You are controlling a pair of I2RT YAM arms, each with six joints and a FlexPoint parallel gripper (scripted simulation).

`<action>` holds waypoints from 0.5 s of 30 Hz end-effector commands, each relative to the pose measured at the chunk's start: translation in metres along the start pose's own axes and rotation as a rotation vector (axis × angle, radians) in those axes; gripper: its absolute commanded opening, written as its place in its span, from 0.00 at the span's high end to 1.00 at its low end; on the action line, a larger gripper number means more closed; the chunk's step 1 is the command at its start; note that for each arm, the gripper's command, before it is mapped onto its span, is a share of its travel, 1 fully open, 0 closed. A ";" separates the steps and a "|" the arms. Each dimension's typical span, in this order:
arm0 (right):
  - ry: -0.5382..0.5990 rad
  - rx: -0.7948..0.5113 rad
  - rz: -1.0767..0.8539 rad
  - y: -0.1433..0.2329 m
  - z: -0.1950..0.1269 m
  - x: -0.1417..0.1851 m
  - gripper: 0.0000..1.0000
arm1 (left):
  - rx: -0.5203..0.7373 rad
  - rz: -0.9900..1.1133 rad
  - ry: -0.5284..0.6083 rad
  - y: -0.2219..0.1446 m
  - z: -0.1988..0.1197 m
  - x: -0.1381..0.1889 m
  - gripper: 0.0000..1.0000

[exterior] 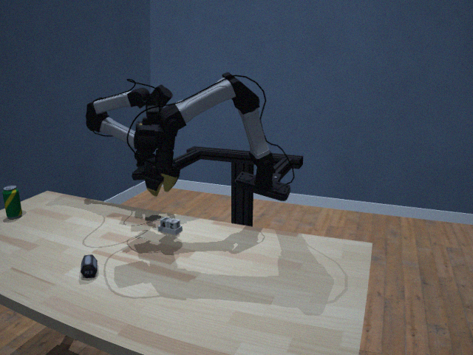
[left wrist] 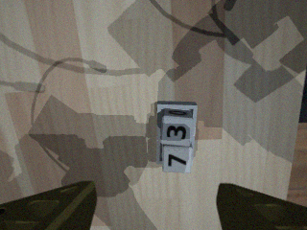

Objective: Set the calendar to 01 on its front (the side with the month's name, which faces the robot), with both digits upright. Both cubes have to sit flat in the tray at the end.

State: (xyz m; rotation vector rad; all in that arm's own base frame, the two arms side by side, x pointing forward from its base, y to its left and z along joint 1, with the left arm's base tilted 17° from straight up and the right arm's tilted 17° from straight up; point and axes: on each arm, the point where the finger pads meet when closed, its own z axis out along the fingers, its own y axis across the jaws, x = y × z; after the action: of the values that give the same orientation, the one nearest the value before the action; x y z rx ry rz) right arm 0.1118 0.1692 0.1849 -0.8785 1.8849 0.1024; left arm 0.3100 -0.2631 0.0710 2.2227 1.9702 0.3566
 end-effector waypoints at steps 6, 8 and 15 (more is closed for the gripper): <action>-0.079 -0.051 0.028 0.012 -0.006 -0.043 0.00 | 0.012 0.027 -0.208 -0.002 -0.017 0.016 0.35; -0.085 -0.058 0.027 0.014 -0.007 -0.048 0.00 | 0.017 0.024 -0.247 -0.004 -0.019 0.025 0.35; -0.090 -0.079 0.024 0.018 -0.009 -0.061 0.00 | 0.027 -0.001 -0.328 -0.009 -0.022 0.051 0.35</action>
State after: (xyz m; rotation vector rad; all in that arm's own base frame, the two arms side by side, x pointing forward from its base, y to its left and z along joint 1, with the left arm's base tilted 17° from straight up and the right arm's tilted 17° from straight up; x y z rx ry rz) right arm 0.1092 0.1967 0.2154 -0.8994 1.8306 0.1662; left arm 0.3006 -0.2047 0.0798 2.1556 1.9178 0.0336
